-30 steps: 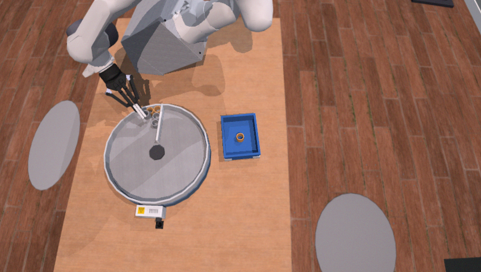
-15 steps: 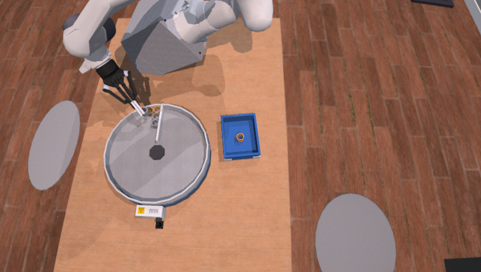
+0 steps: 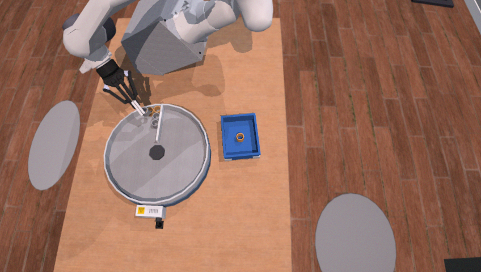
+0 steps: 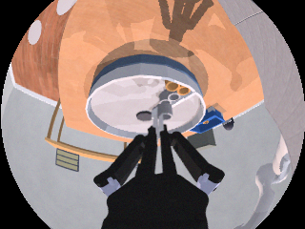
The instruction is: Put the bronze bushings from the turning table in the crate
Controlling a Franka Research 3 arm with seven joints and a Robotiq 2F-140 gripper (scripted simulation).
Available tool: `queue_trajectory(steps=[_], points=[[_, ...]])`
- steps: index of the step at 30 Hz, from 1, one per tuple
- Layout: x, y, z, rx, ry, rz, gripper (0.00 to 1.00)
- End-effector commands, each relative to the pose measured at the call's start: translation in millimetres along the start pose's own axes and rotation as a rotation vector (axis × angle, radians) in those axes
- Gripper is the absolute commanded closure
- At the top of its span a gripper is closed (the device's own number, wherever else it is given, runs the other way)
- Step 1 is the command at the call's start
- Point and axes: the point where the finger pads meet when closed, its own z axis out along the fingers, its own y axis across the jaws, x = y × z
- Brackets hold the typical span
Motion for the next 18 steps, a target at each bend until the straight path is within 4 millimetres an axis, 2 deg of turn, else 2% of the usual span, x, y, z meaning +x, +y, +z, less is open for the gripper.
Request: queue_trajectory(steps=[1, 18], points=[[0.1, 1.8, -0.5, -0.004, 0.001, 0.008, 1.0], [-3.4, -0.5, 2.5, -0.003, 0.001, 0.008, 1.0]])
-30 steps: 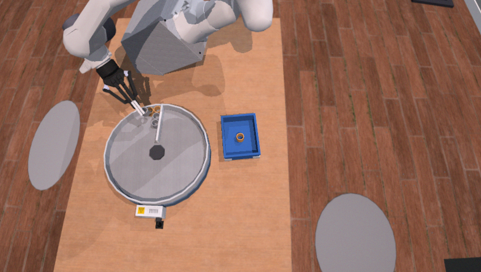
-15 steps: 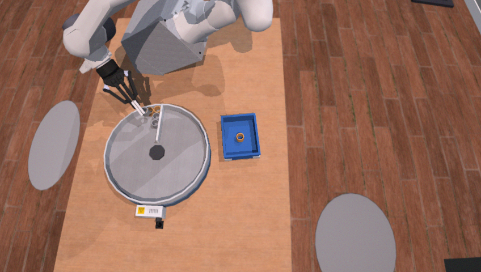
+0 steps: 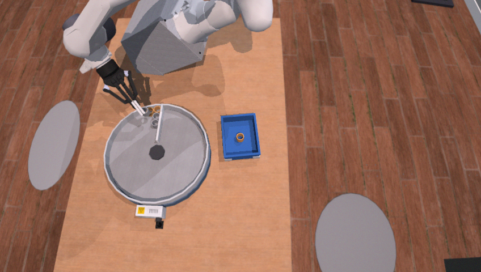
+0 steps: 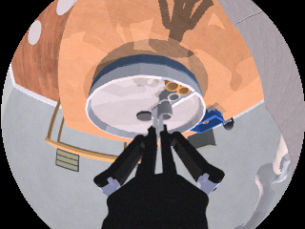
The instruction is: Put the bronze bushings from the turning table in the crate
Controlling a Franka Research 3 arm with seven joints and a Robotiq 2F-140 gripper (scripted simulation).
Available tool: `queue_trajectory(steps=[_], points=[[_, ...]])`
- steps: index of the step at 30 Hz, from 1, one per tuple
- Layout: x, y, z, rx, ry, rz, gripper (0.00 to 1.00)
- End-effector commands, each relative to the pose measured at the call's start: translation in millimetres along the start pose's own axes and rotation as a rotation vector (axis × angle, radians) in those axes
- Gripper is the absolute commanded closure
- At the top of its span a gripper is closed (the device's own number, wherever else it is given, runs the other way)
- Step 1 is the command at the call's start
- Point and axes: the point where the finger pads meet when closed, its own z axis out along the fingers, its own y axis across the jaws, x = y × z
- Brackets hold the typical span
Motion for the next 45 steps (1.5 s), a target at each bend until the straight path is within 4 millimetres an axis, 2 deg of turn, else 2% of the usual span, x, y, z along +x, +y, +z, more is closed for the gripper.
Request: queue_trajectory(steps=[1, 4, 6, 15, 19, 45], points=[[-6.2, -2.6, 4.8, -0.003, 0.001, 0.006, 1.0], [-21.0, -12.2, 17.2, -0.003, 0.001, 0.006, 1.0], [-21.0, -12.2, 17.2, -0.003, 0.001, 0.006, 1.0], [-88.4, -55.7, 73.9, -0.003, 0.001, 0.006, 1.0], [-104.5, -66.1, 87.5, -0.003, 0.001, 0.006, 1.0], [-106.6, -67.5, 89.2, -0.003, 0.001, 0.006, 1.0]])
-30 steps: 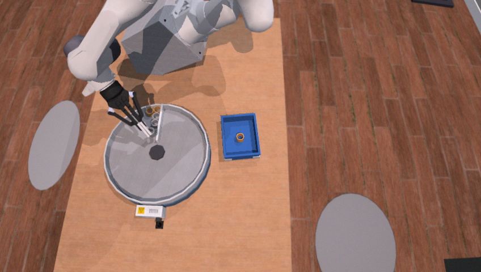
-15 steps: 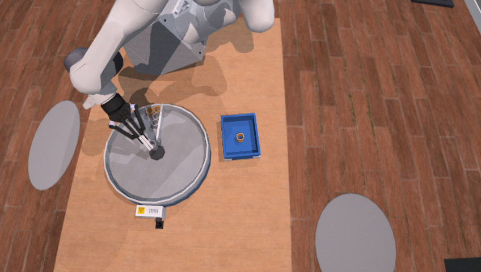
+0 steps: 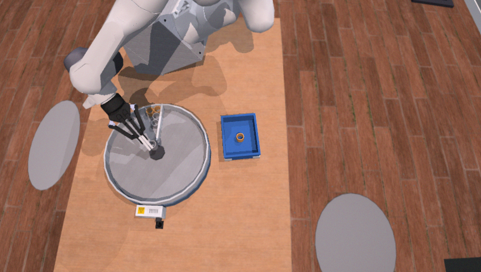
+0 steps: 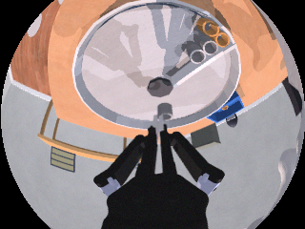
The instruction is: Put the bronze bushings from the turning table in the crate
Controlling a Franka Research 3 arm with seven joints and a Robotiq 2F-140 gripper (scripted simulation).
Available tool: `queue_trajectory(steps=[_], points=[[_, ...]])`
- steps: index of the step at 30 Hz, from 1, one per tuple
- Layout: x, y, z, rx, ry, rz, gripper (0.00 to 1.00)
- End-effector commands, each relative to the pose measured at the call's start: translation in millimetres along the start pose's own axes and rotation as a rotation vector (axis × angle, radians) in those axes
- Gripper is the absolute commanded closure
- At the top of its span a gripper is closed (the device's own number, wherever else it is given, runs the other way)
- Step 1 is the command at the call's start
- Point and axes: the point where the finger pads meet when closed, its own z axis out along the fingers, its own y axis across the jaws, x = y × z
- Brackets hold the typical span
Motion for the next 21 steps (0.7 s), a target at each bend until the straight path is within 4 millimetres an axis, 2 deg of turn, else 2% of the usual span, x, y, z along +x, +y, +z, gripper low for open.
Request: queue_trajectory(steps=[1, 21], points=[[-0.5, -2.9, -2.1, 0.007, 0.002, 0.008, 1.0], [-0.3, -7.4, -2.3, 0.007, 0.002, 0.008, 1.0]])
